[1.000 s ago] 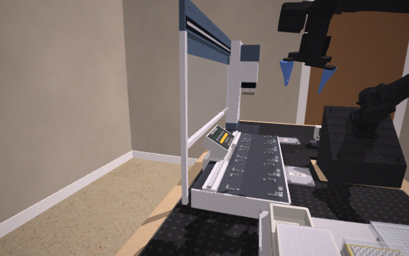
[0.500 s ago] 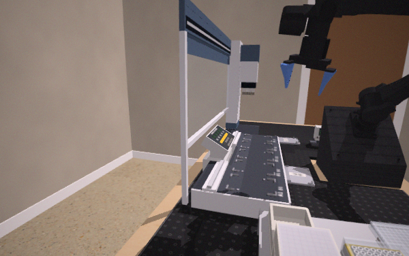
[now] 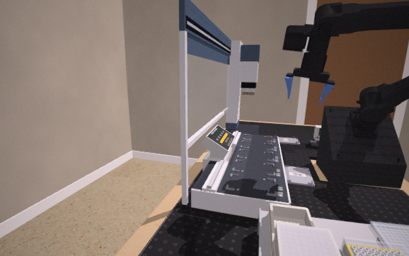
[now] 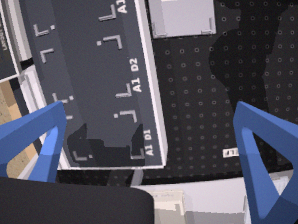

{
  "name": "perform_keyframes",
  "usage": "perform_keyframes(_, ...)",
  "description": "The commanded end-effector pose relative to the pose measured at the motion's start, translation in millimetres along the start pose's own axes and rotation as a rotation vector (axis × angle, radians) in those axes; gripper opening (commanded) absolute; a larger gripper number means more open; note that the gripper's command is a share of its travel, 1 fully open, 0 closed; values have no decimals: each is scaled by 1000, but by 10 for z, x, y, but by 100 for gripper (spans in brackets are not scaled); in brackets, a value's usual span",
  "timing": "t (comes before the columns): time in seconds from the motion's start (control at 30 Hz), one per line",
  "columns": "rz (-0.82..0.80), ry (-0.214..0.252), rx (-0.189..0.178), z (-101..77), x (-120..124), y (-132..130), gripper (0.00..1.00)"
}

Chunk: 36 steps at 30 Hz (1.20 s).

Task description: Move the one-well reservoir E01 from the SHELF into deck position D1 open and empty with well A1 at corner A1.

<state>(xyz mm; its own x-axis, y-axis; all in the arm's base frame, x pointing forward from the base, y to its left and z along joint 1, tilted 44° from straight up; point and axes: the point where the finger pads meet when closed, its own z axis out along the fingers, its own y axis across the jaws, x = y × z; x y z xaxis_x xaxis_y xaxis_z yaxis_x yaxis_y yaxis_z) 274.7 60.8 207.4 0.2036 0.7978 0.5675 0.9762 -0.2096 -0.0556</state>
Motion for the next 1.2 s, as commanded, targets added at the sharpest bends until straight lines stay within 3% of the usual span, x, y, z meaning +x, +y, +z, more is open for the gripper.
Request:
perform_keyframes(0.0,-114,6,-43,-13,-104,63,100)
perform_keyframes(0.67,-464,47,-37,564,-826,-67,100)
perform_keyframes(0.77,-529,52,-46,542,-821,-30,100)
perform_keyframes(0.83,-594,43,-79,396,-737,84,100)
perform_keyframes(0.97,-651,64,-52,451,-768,27,100)
perform_keyframes(1.17,-736,69,-58,426,-756,58,100)
